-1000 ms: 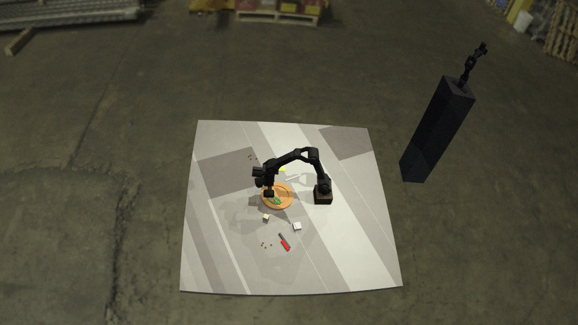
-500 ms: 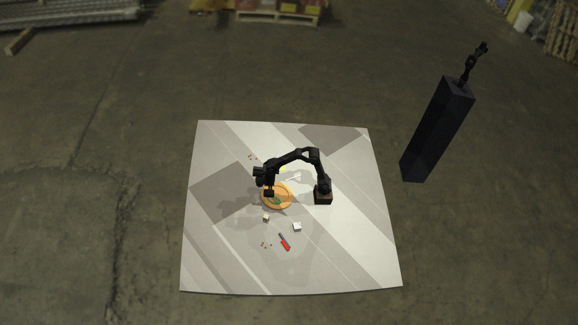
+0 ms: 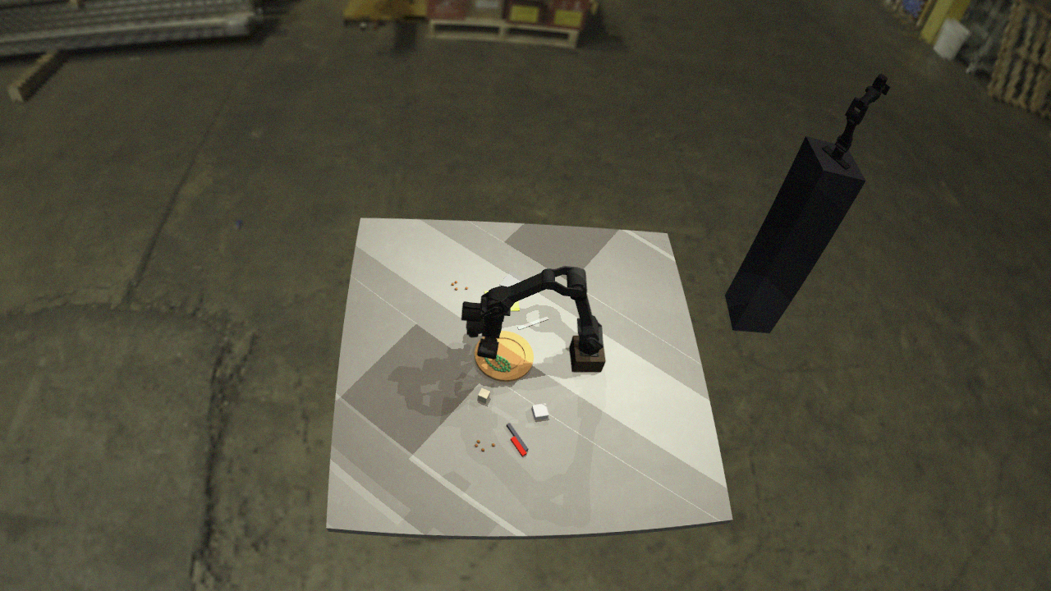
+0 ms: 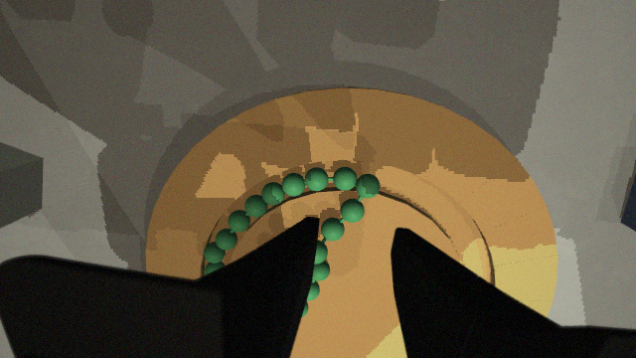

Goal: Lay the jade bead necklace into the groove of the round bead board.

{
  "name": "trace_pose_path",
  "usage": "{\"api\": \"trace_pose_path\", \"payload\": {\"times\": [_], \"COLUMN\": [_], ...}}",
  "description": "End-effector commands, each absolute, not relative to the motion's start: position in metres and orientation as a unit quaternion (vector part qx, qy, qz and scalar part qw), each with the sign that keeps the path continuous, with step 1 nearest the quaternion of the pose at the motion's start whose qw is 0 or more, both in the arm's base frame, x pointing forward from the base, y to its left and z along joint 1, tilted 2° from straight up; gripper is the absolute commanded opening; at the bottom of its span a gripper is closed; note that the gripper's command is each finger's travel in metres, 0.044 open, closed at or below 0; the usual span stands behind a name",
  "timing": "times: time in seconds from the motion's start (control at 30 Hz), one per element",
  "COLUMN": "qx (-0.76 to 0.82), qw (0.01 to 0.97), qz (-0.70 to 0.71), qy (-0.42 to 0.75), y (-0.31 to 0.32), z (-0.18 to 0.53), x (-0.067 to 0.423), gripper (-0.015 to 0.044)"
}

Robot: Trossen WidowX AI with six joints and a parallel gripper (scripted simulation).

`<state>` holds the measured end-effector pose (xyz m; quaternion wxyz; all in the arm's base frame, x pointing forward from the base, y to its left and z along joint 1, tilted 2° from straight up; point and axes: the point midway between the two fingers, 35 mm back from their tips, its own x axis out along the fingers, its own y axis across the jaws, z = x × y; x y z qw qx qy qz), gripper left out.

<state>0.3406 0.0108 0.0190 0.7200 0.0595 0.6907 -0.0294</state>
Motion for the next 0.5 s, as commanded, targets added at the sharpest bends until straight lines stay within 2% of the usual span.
{"api": "trace_pose_path", "payload": {"times": [0.0,0.47], "qx": [0.060,0.061], "qw": [0.721,0.717], "qz": [-0.029,-0.030], "qy": [0.690,0.693], "y": [0.011,0.012], "z": [0.019,-0.002], "x": [0.341,0.339], "gripper": [0.0120,0.0120]}}
